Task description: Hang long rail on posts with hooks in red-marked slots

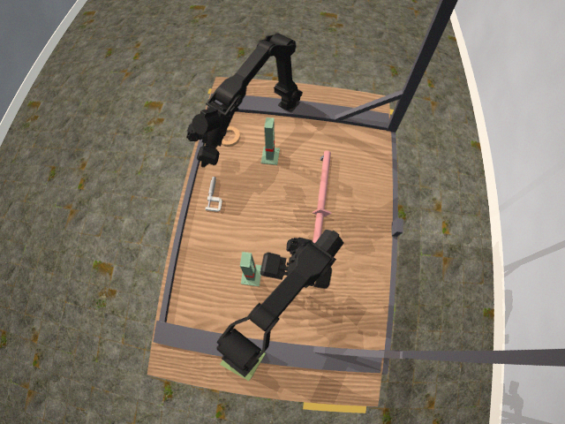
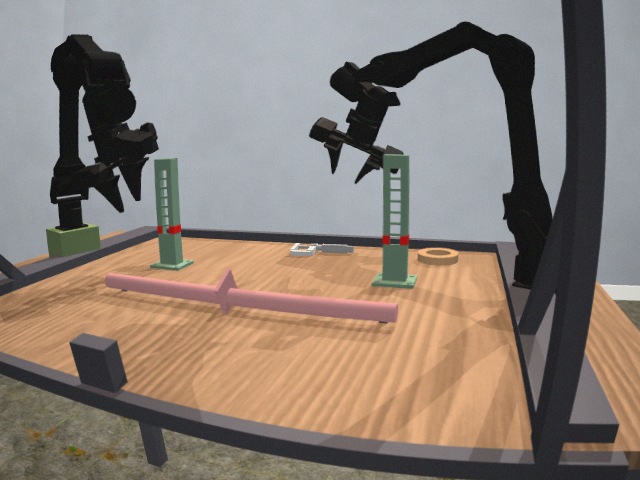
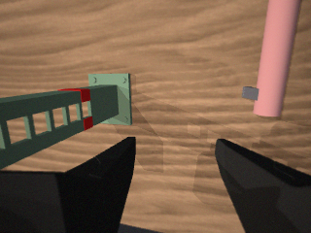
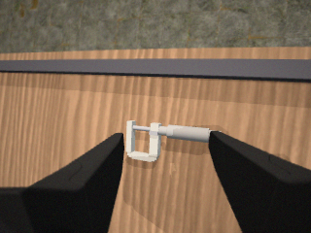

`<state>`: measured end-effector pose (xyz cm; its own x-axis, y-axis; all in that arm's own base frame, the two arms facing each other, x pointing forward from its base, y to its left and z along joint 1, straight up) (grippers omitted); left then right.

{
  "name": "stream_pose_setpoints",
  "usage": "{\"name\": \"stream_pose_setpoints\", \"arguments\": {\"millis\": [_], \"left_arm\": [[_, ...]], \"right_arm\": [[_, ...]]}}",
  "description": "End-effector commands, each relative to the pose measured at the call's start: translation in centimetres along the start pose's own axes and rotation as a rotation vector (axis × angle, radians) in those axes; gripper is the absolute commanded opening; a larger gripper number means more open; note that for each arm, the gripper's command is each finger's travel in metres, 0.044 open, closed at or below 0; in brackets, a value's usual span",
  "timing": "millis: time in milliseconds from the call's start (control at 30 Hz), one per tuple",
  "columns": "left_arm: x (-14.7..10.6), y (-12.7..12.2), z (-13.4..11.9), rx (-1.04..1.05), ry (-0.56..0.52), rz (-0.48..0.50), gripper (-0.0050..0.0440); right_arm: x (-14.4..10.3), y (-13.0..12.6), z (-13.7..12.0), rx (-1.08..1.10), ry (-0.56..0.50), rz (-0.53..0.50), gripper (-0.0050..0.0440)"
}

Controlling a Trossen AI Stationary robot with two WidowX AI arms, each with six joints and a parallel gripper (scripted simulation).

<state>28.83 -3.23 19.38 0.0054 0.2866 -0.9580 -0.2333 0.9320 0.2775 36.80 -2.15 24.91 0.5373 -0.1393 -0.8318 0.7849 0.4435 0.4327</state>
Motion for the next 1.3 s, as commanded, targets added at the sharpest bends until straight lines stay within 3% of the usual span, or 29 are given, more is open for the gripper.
{"name": "stream_pose_setpoints", "arguments": {"millis": [0,300,367,467,800,867,933,1000,1167,1267], "left_arm": [[2.7,0.1,1.7,-0.005,0.063,-0.159,0.0225],[6.6,0.8,4.3,-0.025,0.096,-0.446,0.0225],[6.6,0.8,4.3,-0.025,0.096,-0.446,0.0225],[7.8,1.2,5.1,-0.031,0.092,-0.542,0.0225],[11.4,2.7,6.8,-0.046,0.049,-0.803,0.0225],[12.1,3.0,7.1,-0.048,0.033,-0.852,0.0225],[12.1,3.0,7.1,-0.048,0.033,-0.852,0.0225],[12.7,3.4,7.4,-0.050,0.013,-0.900,0.0225],[13.8,4.0,7.7,-0.054,-0.013,-0.974,0.0225],[13.9,4.0,7.8,-0.055,-0.014,-0.978,0.0225]], "right_arm": [[-1.0,1.3,-3.9,-0.179,0.116,0.101,0.0225],[-1.3,1.5,-12.0,-0.537,0.377,0.243,0.0225],[-1.3,1.5,-12.0,-0.537,0.377,0.243,0.0225],[-1.8,1.2,-15.0,-0.671,0.474,0.308,0.0225],[-3.5,-1.5,-23.4,-1.052,0.776,0.514,0.0225],[-2.9,-2.8,-25.2,-1.120,0.862,0.515,0.0225],[-2.9,-2.8,-25.2,-1.120,0.862,0.515,0.0225],[-2.5,-4.2,-26.1,-1.185,0.929,0.497,0.0225],[0.0,-6.1,-25.3,-1.119,1.074,0.386,0.0225],[-0.1,-6.9,-26.1,-1.142,1.132,0.401,0.0225]]}}
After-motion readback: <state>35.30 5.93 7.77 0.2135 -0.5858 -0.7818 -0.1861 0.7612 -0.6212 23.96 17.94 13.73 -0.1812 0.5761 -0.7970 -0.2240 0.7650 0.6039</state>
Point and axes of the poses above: on each arm, the point midway between the two fingers, 35 mm back from their tips, its own x axis out along the fingers, its own y axis across the jaws, z = x × y, the point moved 10 cm from there along -x, back along the fingers, and after that the axes turned 5 degrees about x, right-handed, at the moved point
